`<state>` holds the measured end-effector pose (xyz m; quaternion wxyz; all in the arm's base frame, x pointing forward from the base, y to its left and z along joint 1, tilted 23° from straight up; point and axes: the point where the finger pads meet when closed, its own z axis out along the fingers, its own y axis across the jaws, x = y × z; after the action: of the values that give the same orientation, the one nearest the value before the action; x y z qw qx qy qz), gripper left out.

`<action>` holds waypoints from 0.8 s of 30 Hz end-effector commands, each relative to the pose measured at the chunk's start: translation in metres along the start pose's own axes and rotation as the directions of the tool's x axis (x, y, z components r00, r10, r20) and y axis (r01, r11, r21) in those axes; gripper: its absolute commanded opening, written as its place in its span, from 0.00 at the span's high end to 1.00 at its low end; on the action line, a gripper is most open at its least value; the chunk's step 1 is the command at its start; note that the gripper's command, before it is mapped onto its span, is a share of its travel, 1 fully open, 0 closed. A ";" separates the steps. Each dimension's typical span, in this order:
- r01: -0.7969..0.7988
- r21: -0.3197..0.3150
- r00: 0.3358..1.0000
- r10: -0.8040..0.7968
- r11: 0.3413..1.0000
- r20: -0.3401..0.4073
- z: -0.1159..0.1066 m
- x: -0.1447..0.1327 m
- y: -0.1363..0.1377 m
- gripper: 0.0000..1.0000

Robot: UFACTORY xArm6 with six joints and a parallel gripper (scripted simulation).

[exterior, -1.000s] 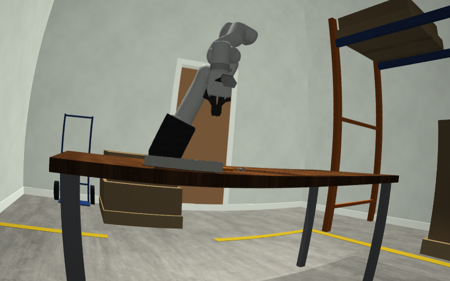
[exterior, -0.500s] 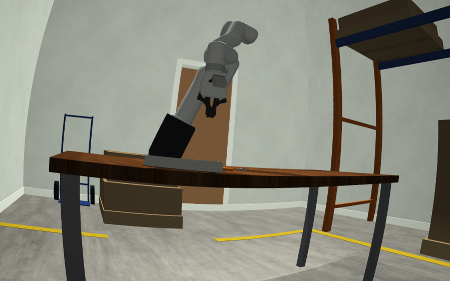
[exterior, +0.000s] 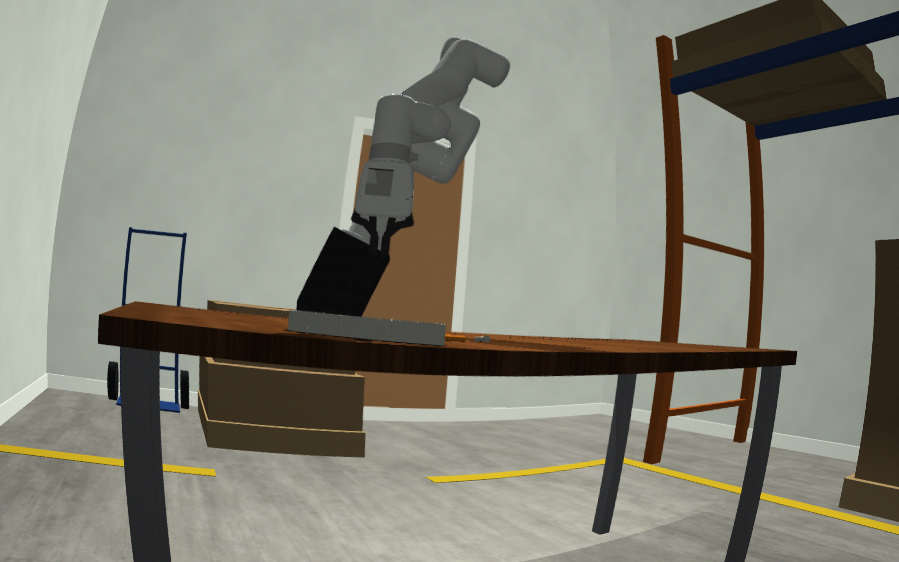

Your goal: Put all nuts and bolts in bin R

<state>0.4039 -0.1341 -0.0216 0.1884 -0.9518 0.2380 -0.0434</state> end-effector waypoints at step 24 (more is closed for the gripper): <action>0.002 0.003 1.000 -0.002 1.000 -0.003 0.078 0.081 0.088 0.93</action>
<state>0.4487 -0.2185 -0.1235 0.1900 -0.9517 0.2371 -0.0447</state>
